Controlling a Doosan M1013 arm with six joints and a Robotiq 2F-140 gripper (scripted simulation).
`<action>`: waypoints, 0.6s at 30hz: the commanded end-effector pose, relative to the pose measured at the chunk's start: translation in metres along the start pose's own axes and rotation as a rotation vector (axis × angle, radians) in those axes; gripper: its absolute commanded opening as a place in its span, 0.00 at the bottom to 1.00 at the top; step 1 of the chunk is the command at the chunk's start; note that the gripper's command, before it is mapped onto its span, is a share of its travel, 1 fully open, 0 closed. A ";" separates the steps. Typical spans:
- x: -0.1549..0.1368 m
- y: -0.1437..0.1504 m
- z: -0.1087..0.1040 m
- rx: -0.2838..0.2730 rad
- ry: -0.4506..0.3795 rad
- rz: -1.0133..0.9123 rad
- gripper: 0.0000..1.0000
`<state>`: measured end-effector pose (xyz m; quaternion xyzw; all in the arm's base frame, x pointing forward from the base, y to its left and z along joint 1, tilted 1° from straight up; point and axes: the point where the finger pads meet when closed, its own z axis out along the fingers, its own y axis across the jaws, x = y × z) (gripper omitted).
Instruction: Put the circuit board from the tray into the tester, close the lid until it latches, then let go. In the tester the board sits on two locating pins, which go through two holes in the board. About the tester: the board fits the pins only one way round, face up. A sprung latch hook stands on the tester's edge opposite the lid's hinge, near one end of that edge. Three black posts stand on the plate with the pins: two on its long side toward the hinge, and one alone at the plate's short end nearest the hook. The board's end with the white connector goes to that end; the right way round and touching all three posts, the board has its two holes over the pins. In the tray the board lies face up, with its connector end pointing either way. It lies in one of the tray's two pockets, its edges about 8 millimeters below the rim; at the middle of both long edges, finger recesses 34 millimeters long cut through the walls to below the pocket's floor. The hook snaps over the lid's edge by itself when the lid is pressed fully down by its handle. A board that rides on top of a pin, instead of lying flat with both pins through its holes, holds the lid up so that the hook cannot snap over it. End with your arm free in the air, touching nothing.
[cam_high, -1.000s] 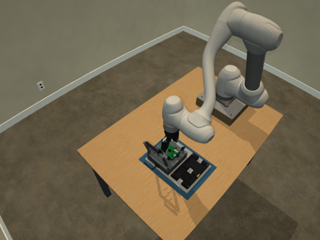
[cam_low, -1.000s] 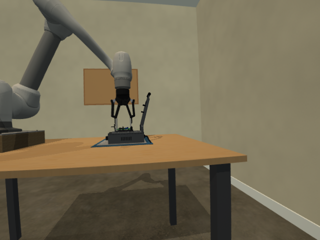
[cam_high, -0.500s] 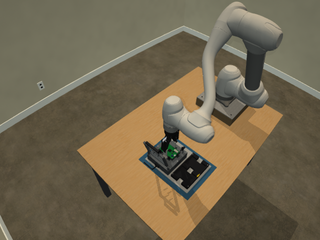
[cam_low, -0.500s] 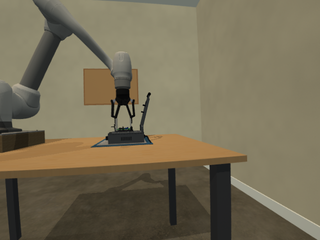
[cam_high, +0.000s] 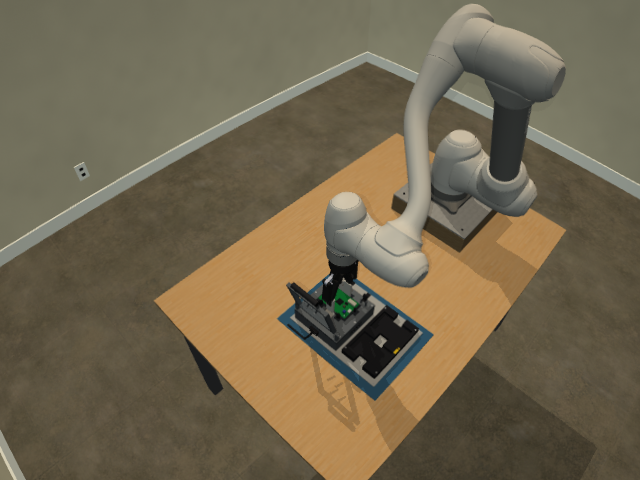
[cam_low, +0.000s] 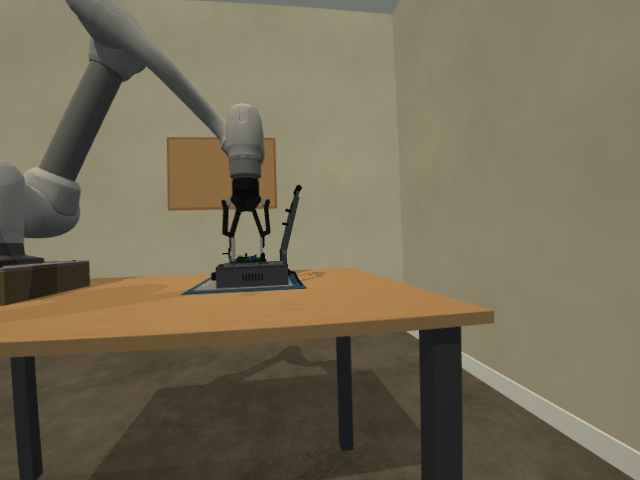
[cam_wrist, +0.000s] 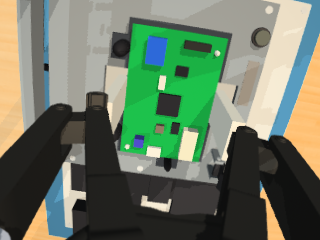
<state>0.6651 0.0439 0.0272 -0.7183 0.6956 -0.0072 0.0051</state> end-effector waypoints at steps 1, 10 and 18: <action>-0.002 0.000 0.002 0.000 -0.004 0.005 0.46; -0.002 0.000 0.003 0.000 -0.004 0.005 0.58; -0.002 0.000 0.003 0.000 -0.004 0.005 0.58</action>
